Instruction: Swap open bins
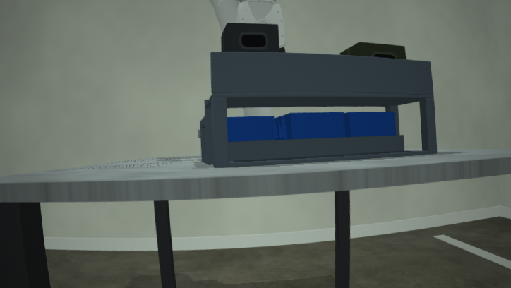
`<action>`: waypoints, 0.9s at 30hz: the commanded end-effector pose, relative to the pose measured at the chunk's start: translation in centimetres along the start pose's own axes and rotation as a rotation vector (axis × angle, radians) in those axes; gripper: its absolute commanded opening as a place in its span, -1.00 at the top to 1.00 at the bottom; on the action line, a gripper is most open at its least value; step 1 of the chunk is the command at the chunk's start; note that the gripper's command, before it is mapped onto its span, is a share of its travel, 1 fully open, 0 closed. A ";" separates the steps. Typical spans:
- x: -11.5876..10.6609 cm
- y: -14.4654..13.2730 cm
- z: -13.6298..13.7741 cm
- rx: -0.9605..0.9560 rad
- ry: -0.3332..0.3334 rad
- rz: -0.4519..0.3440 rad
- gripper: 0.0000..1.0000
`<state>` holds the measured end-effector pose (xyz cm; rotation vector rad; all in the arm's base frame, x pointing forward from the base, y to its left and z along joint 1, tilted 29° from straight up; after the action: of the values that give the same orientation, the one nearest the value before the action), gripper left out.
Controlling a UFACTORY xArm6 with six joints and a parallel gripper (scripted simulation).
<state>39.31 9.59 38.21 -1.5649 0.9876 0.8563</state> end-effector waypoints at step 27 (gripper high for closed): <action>0.6 2.5 -2.4 0.357 -0.014 -0.012 1.00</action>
<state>38.79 8.76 37.90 -1.4661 1.0151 0.7934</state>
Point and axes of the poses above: the point where the finger pads meet when closed, its own x axis out along the fingers, its own z axis across the jaws, y = z × x, the point moved 8 cm from there along -x, back along the fingers, and after that the axes turned 14 degrees about x, right-handed, at the moved point
